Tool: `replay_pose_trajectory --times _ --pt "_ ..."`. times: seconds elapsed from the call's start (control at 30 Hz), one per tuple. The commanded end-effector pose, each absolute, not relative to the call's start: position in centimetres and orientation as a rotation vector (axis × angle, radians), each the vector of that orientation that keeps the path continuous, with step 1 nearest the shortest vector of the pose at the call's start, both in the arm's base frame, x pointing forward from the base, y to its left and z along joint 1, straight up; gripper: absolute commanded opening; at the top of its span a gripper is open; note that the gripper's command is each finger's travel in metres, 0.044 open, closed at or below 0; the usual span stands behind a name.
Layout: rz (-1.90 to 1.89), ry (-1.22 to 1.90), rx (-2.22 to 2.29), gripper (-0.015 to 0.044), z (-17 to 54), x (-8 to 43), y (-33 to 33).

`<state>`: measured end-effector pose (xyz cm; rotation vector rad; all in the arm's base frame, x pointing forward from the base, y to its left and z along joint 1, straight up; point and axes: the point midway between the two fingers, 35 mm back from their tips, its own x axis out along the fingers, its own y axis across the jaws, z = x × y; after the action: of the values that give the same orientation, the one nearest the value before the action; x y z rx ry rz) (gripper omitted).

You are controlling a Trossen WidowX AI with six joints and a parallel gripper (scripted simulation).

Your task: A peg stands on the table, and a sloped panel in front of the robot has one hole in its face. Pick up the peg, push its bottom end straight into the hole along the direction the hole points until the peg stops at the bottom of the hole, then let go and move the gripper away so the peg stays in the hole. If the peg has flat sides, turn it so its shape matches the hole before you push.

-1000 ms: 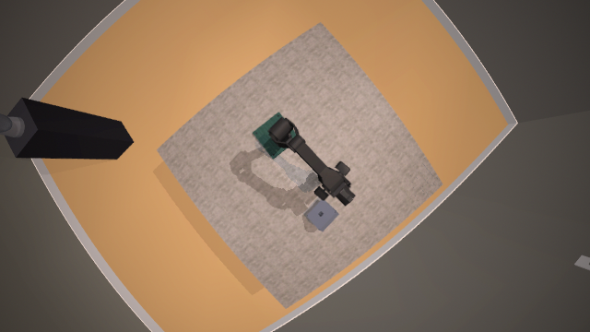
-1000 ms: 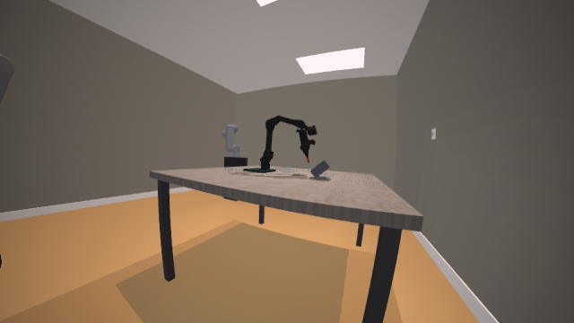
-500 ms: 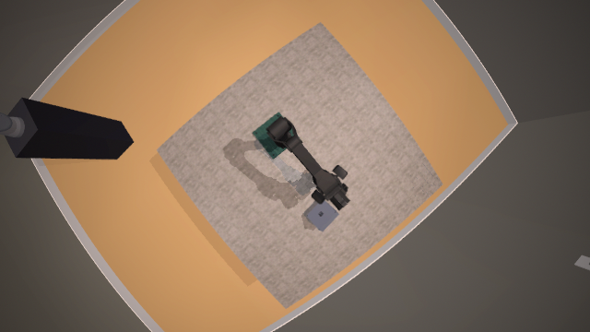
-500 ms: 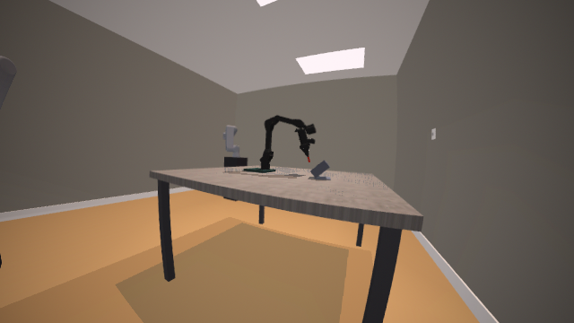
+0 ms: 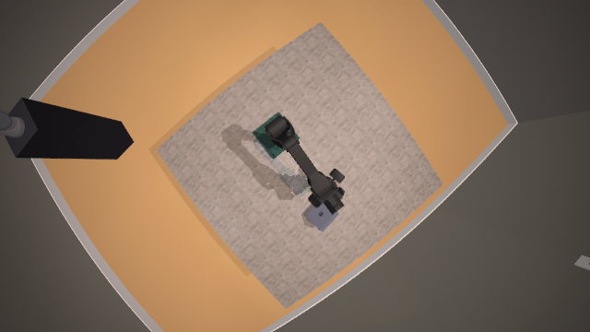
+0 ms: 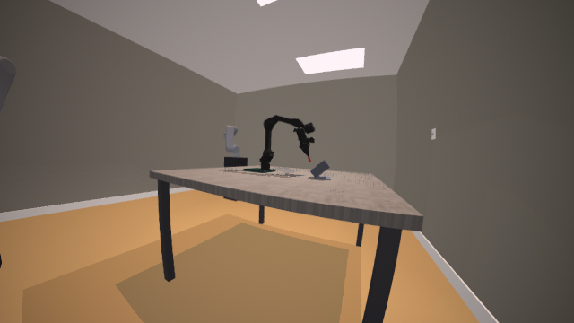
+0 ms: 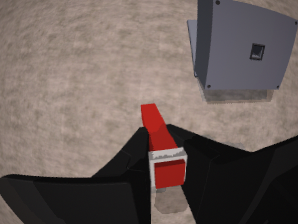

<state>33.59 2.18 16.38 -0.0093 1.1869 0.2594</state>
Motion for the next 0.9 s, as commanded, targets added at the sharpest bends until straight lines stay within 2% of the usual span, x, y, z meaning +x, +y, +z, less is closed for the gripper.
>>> replay_pose_trajectory --times 0.0,0.87 --pt "0.262 1.163 -0.009 0.0000 16.6 33.7 1.6" --pt "0.238 1.052 -0.007 0.0000 17.4 34.3 -2.0"
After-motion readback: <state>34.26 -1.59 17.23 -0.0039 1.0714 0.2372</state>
